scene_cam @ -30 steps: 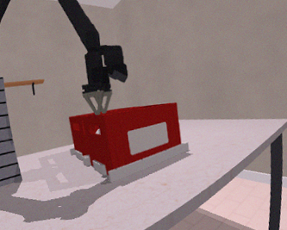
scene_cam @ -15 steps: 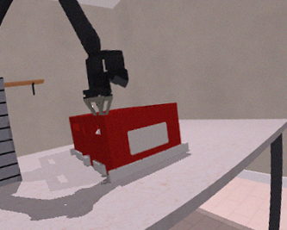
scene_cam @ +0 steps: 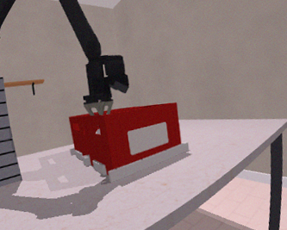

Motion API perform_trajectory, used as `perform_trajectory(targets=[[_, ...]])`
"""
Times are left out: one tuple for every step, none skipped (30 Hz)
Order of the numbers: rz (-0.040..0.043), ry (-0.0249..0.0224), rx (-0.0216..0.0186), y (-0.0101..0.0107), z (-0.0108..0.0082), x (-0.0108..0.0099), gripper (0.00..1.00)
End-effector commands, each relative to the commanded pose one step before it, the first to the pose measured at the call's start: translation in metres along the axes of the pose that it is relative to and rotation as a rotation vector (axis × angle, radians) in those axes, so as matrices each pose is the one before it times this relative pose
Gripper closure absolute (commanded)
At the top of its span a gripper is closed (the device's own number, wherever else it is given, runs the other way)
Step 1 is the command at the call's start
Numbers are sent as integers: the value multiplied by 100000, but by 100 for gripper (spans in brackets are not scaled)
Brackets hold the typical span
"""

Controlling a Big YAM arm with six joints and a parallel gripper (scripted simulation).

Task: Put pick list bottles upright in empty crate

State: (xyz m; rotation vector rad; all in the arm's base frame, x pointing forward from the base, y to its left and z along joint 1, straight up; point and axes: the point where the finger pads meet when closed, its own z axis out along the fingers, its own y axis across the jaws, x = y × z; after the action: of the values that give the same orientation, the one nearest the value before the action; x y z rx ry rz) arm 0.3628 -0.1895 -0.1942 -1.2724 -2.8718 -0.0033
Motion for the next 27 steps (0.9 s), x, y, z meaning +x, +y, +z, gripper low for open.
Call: perform_trajectory(targets=[[-528, -2291, -1029, 393, -443, -1019, 39], [0, 0, 0, -1, 3, 1, 39], [0, 0, 0, -1, 3, 1, 39], [0, 0, 0, -1, 3, 1, 39], [0, 0, 0, -1, 3, 1, 39], [0, 0, 0, -1, 3, 1, 39], [0, 0, 0, -1, 3, 1, 100], [0, 0, 0, -1, 3, 1, 100], [1, 1, 0, -3, 3, 1, 100], [0, 0, 0, -2, 3, 1, 100], [0, 1, 0, -3, 3, 0, 100], [0, 0, 0, -2, 2, -1, 100], [0, 0, 0, 0, 0, 0, 100], [0, 0, 0, 0, 0, 0, 100], [0, 0, 0, -2, 1, 0, 100], [0, 0, 0, -2, 1, 0, 100], [0, 0, 0, -2, 1, 0, 100], [0, 0, 0, -2, 1, 0, 100], [0, 0, 0, -2, 1, 0, 100], [0, 0, 0, -2, 1, 0, 100], [0, 0, 0, -2, 1, 0, 100], [0, 0, 0, -2, 1, 0, 100], [0, 0, 0, -2, 1, 0, 100], [0, 0, 0, -2, 1, 0, 100], [0, 0, 0, -2, 1, 0, 100], [0, 0, 0, -2, 1, 0, 100], [0, 0, 0, -2, 1, 0, 100]])
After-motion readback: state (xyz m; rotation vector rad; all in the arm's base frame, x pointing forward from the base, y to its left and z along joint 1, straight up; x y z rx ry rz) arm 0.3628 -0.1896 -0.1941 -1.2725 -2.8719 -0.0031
